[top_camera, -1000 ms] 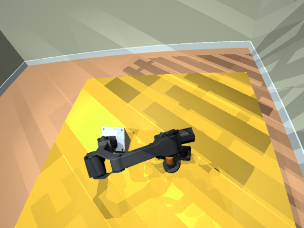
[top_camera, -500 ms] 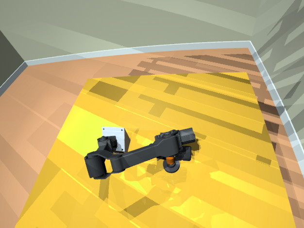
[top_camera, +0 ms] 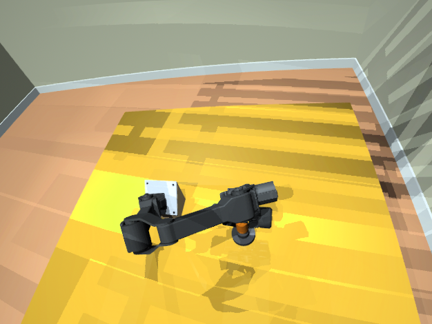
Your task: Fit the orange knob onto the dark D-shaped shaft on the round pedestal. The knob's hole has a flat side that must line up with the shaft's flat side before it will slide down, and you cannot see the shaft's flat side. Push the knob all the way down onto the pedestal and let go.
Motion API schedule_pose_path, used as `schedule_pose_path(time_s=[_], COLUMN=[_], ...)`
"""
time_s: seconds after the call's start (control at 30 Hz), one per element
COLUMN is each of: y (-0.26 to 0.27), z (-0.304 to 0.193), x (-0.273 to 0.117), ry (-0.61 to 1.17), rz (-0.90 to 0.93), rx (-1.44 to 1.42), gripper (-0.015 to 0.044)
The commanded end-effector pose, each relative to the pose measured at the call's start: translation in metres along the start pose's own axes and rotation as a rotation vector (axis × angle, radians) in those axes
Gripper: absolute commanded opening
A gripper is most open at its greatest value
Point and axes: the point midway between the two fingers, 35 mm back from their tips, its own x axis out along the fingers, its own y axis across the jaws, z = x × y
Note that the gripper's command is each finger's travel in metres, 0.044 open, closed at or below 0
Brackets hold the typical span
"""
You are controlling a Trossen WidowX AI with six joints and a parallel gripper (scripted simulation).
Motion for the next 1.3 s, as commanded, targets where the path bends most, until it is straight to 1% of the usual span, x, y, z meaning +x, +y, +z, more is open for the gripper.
schedule_pose_path(time_s=[0.0,0.73,1.27], y=[0.001,0.001,0.000], z=[-0.001,-0.002,0.000], x=[-0.001,0.005,0.019], ry=[-0.001,0.000,0.000], rz=[-0.004,-0.004,-0.004], rx=[0.002,0.004,0.004], gripper=[0.0000,0.0000,0.0000])
